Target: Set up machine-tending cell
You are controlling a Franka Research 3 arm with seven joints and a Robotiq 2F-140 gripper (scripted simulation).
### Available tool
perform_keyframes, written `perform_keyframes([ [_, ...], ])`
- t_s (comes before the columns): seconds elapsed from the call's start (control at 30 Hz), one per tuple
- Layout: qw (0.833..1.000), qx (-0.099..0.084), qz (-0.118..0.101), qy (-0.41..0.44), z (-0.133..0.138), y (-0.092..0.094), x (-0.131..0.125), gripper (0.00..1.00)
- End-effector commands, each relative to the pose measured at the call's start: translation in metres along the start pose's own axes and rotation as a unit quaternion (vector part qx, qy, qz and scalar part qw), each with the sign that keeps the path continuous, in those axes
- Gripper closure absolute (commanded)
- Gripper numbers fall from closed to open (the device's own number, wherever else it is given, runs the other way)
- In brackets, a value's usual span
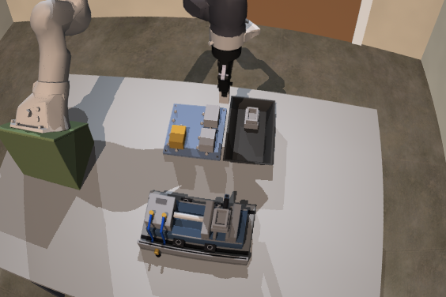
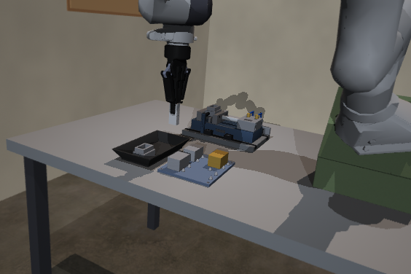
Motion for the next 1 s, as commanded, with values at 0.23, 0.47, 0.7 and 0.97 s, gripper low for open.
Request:
perform_keyframes([
  [0.23,1.000,-0.002,0.003,0.004,0.0008,-0.0113,0.0012,1.00],
  [0.47,1.000,-0.002,0.003,0.004,0.0008,-0.0127,0.0012,1.00],
  [0.7,1.000,-0.002,0.003,0.004,0.0008,-0.0128,0.0012,1.00],
  [0.97,1.000,-0.002,0.003,0.004,0.0008,-0.0128,0.0012,1.00],
])
Point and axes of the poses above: the point where the finger pads meet when closed, its own y axis back along the fingers, its own z axis across the jaws, x = y × z, the point moved 9 cm from there along y, back along the fingers, and after that the axes turned 1 degree about -y, right-handed, at the moved point
